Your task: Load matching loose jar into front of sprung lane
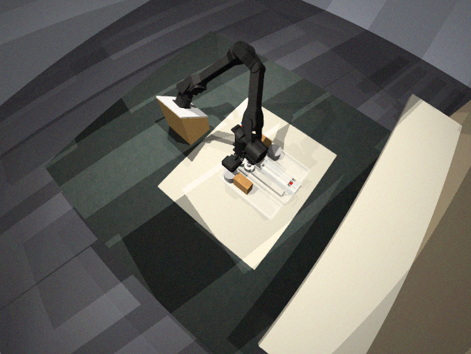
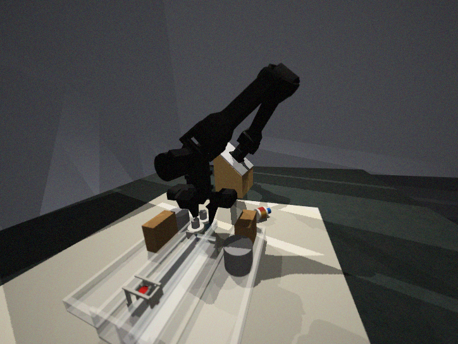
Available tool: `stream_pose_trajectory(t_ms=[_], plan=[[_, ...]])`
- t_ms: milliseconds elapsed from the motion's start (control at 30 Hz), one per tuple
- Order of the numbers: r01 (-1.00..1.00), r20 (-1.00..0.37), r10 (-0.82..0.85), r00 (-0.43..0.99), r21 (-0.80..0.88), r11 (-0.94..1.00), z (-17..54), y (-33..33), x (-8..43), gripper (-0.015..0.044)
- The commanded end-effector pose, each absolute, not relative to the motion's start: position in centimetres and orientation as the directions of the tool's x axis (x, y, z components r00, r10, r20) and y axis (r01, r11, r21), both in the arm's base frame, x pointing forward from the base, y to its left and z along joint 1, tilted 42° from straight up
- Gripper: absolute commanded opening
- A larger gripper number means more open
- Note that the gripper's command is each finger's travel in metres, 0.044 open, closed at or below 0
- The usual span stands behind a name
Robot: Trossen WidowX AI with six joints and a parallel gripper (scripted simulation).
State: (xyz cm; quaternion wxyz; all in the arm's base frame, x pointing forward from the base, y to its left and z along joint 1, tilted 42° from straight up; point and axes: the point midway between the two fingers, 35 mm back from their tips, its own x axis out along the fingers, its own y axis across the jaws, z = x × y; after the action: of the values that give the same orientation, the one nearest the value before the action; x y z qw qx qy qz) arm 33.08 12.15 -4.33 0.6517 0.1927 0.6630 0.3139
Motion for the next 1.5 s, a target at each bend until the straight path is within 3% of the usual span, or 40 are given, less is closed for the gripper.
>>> stream_pose_trajectory(t_ms=[0,1467], plan=[[-0.158,-0.738,0.671,-0.070,0.672,0.723,-4.24,12.30,33.16,0.0000],[-0.158,-0.738,0.671,-0.071,0.672,0.723,-4.36,12.06,32.31,0.0000]])
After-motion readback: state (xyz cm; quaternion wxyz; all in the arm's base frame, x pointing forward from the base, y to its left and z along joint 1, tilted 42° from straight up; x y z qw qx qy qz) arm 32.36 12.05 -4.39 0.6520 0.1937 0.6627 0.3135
